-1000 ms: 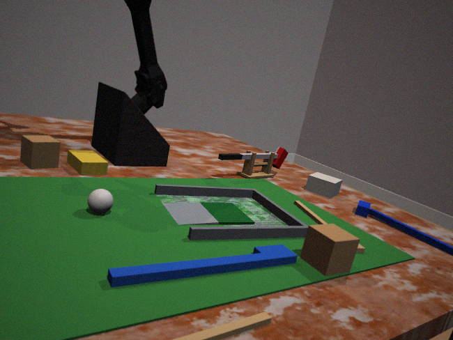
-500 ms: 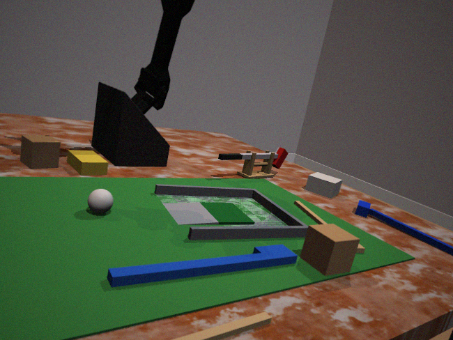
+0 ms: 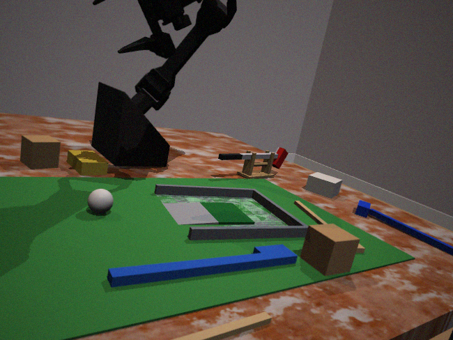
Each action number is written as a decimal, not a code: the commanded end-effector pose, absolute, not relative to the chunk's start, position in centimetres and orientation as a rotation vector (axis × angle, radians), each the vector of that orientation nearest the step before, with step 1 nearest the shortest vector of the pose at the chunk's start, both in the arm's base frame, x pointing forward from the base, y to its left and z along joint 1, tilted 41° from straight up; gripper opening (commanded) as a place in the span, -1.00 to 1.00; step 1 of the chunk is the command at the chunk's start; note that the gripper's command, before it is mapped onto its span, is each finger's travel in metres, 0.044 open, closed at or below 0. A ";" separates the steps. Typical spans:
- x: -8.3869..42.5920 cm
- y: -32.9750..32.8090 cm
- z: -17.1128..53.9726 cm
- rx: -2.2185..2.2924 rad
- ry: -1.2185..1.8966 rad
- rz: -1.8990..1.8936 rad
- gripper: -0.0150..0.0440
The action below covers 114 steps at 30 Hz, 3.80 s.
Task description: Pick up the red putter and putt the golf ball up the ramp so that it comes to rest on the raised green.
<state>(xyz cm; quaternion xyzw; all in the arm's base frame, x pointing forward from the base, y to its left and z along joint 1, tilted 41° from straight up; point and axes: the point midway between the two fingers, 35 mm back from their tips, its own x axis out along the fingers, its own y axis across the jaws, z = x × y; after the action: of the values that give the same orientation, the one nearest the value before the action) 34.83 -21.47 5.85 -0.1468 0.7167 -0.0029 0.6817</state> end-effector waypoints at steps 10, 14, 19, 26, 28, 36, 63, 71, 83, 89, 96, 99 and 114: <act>33.3 1.0 8.6 -0.571 1.140 0.990 1.00; 30.6 7.1 10.1 -0.623 0.922 1.256 1.00; 25.9 13.4 12.2 -0.651 0.612 1.552 1.00; 21.2 17.5 14.1 -0.634 0.311 1.765 1.00; 21.2 17.4 14.1 -0.634 0.311 1.765 1.00; 21.3 18.4 12.6 -0.634 0.311 1.765 1.00; 20.8 21.2 9.4 -0.633 0.310 1.765 1.00; 20.7 21.8 8.7 -0.632 0.309 1.765 1.00; 20.9 21.9 9.0 -0.635 0.294 1.765 0.38; 20.9 21.9 9.0 -0.635 0.294 1.765 -0.16; 20.9 21.9 9.0 -0.635 0.294 1.765 -0.45; 20.9 21.8 9.1 -0.636 0.295 1.765 -0.49; 22.0 17.7 13.4 -0.646 0.307 1.765 -0.49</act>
<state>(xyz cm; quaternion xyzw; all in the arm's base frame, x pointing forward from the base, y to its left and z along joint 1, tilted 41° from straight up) 21.83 18.45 12.02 -0.2766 0.1398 0.7543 0.5788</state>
